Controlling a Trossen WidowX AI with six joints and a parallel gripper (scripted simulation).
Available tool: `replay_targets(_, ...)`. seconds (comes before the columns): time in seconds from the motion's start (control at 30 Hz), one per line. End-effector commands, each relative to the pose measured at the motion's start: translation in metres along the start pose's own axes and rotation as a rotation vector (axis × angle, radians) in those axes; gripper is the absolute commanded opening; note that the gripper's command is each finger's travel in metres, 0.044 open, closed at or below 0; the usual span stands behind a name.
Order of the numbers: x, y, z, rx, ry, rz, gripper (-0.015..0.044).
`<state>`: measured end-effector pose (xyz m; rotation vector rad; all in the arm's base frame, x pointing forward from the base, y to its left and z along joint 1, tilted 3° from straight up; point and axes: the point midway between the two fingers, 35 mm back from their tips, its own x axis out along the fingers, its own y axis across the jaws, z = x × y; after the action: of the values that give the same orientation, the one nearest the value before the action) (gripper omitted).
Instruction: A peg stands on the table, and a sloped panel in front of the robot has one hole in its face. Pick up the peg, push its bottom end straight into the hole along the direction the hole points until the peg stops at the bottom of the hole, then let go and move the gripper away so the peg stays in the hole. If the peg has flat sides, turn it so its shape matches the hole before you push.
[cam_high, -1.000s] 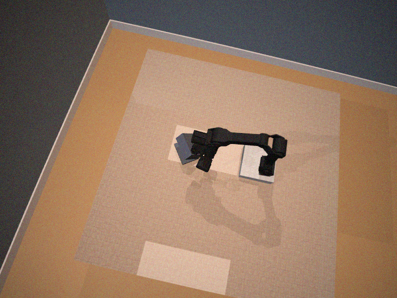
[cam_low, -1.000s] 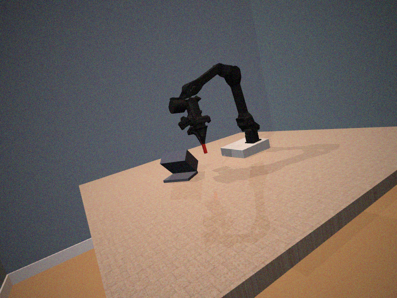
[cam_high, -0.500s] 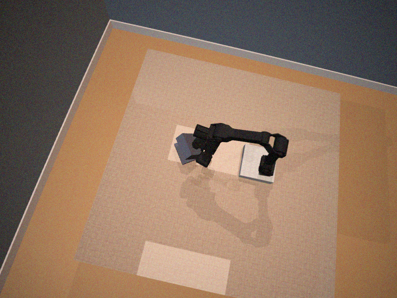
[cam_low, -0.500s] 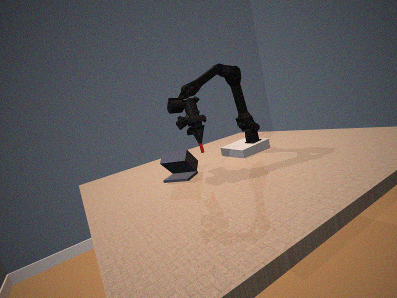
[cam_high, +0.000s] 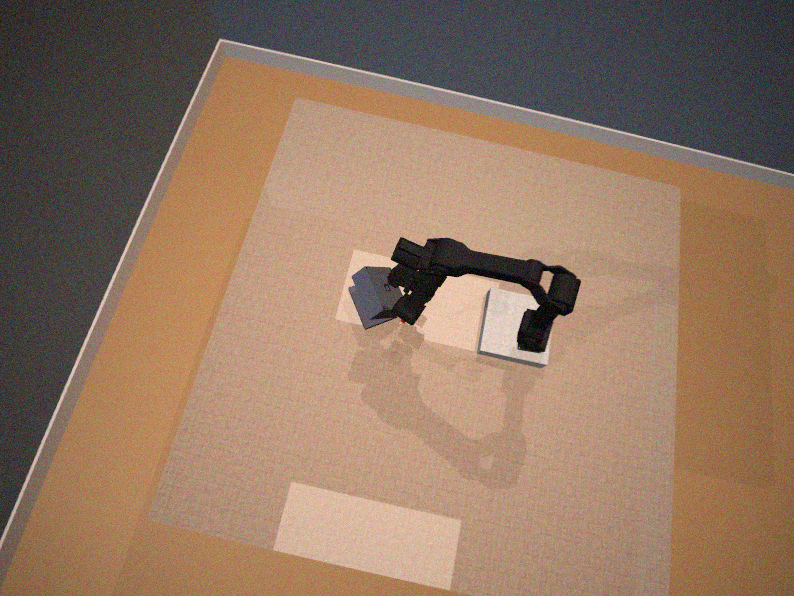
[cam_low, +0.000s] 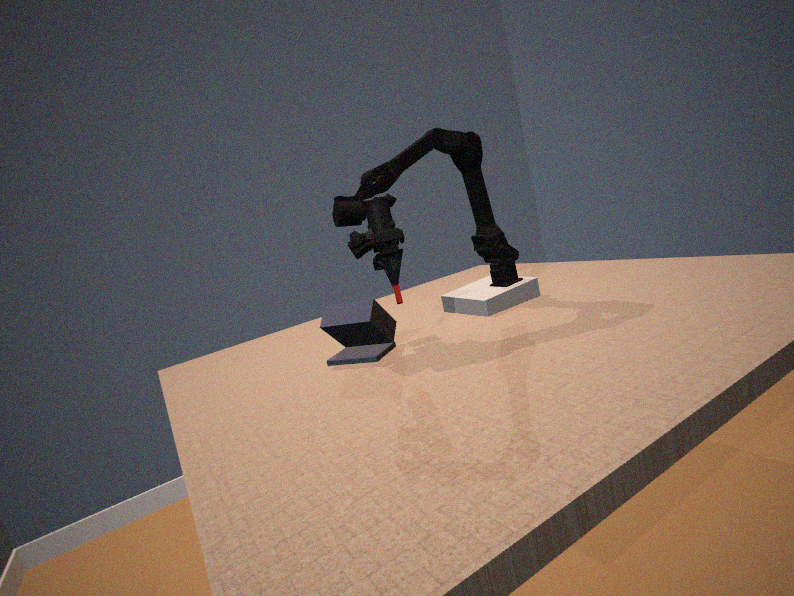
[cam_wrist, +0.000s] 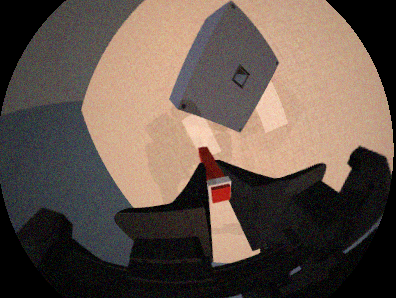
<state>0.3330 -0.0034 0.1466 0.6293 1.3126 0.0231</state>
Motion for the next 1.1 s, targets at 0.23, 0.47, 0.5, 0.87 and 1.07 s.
replay_targets(0.23,-0.007,-0.009,0.005,0.06,-0.027,0.036,0.0)
replay_targets(0.47,-0.012,-0.015,0.009,0.098,-0.044,0.057,0.0)
replay_targets(0.5,-0.012,-0.016,0.009,0.103,-0.046,0.06,0.0)
replay_targets(0.87,-0.02,-0.026,0.014,0.161,-0.074,0.094,0.0)
replay_targets(1.07,-0.024,-0.032,0.016,0.192,-0.09,0.113,0.0)
